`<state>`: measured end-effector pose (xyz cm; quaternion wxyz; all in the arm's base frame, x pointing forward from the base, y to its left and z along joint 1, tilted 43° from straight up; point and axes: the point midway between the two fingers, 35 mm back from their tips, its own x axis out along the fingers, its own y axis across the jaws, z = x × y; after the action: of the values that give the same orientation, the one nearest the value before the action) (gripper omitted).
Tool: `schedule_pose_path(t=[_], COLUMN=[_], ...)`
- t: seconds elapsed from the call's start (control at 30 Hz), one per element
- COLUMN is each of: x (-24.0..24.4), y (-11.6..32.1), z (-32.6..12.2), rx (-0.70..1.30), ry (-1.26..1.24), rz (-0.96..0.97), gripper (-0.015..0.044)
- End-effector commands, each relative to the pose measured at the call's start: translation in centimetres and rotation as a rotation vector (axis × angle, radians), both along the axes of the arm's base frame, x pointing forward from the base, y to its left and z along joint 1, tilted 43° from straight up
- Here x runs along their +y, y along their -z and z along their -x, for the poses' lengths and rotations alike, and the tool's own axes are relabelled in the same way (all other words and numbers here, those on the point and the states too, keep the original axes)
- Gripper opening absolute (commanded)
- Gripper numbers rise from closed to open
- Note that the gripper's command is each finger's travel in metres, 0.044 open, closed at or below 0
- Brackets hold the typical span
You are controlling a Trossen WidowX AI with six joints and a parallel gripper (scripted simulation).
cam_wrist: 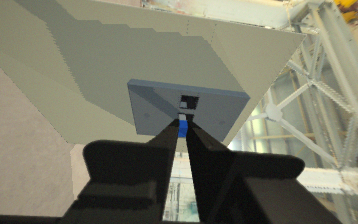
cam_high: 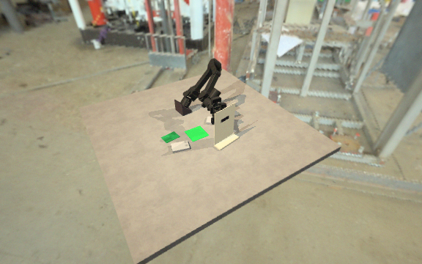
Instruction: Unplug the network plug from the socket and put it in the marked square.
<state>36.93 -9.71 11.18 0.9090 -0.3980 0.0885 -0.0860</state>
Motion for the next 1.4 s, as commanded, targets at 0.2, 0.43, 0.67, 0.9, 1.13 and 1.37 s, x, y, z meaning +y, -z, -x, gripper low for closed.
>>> schedule_pose_path(t=[0.2, 0.43, 0.67, 0.9, 1.13, 1.37], x=[0.0, 0.0, 0.0, 0.0, 0.0, 0.0], y=[0.1, 0.2, 0.2, 0.3, 0.4, 0.4], z=[0.8, 1.2, 1.7, 2.1, 2.6, 3.0], rx=[0.002, 0.002, 0.003, 0.003, 0.003, 0.004], ry=[0.001, 0.001, 0.001, 0.001, 0.001, 0.001], rz=[-0.001, -0.001, -0.001, -0.001, -0.001, -0.001], gripper=[0.0000, 0.0000, 0.0000, 0.0000, 0.0000, 0.0000])
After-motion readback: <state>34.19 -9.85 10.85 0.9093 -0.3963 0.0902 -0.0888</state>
